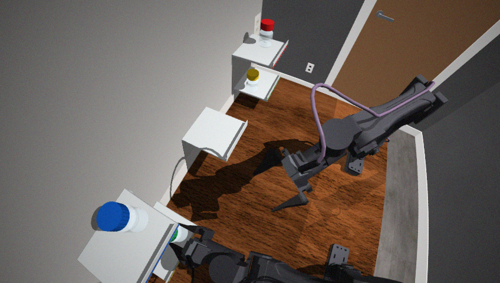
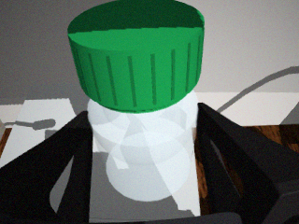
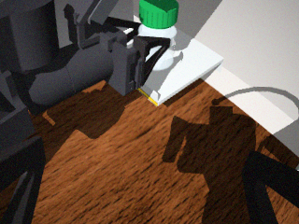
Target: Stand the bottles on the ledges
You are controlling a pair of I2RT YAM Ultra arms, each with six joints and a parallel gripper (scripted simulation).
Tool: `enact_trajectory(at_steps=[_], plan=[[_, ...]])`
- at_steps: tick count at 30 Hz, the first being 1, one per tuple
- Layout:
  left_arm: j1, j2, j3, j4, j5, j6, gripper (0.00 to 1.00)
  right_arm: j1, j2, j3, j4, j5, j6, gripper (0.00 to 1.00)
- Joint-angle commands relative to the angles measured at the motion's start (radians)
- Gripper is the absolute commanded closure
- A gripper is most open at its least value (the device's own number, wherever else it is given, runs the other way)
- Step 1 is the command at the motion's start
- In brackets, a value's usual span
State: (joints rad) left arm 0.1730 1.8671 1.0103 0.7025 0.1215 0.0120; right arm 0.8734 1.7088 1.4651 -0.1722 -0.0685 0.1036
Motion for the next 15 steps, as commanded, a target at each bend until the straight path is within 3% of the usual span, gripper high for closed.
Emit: enact_trajectory(at_steps=[1,15], plan=[[0.013,-0.038,-0.011,0.033,0.011,0.005,0.50,-0.006,-0.005,0.027,-0.014,0.012,0.001,0.00],[0.023,-0.100,-0.101,0.031,0.015,0.006,0.50,-0.006,-0.005,0.027,-0.014,0.012,0.001,0.00]])
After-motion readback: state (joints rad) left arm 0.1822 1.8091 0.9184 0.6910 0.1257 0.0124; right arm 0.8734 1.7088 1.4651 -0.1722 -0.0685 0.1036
